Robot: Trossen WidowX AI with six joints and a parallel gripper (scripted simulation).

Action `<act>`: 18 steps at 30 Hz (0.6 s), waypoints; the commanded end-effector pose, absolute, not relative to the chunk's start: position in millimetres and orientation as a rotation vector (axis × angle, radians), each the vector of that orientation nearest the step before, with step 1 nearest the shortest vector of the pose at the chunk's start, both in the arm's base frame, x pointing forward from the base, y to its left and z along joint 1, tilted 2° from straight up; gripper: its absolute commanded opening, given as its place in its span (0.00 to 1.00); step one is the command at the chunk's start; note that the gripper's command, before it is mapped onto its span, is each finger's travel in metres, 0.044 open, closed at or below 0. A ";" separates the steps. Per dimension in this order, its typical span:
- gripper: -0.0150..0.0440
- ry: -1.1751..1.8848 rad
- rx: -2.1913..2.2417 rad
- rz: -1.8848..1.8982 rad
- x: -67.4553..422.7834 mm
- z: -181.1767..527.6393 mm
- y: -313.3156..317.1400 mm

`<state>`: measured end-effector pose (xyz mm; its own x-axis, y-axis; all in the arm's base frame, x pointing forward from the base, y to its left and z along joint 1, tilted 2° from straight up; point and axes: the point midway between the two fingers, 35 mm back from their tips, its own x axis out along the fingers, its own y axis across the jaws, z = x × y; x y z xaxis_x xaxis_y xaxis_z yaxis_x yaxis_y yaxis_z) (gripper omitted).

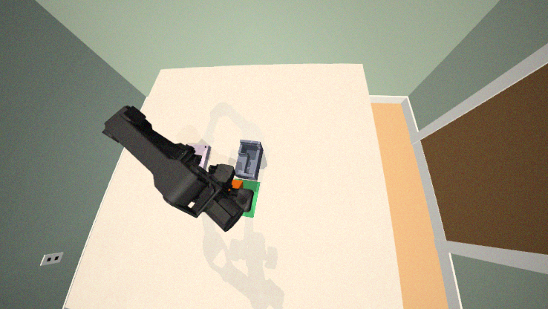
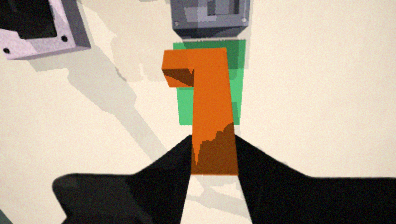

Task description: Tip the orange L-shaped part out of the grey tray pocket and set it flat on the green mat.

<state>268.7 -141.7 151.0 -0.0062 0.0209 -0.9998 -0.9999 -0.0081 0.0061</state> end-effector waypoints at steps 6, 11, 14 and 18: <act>0.25 1.194 -1.206 1.225 269.8 140.6 -144.3; 0.25 1.194 -1.206 1.225 269.9 132.5 -144.2; 0.25 1.194 -1.206 1.225 269.9 127.6 -144.1; 0.25 1.194 -1.206 1.225 269.8 121.1 -144.0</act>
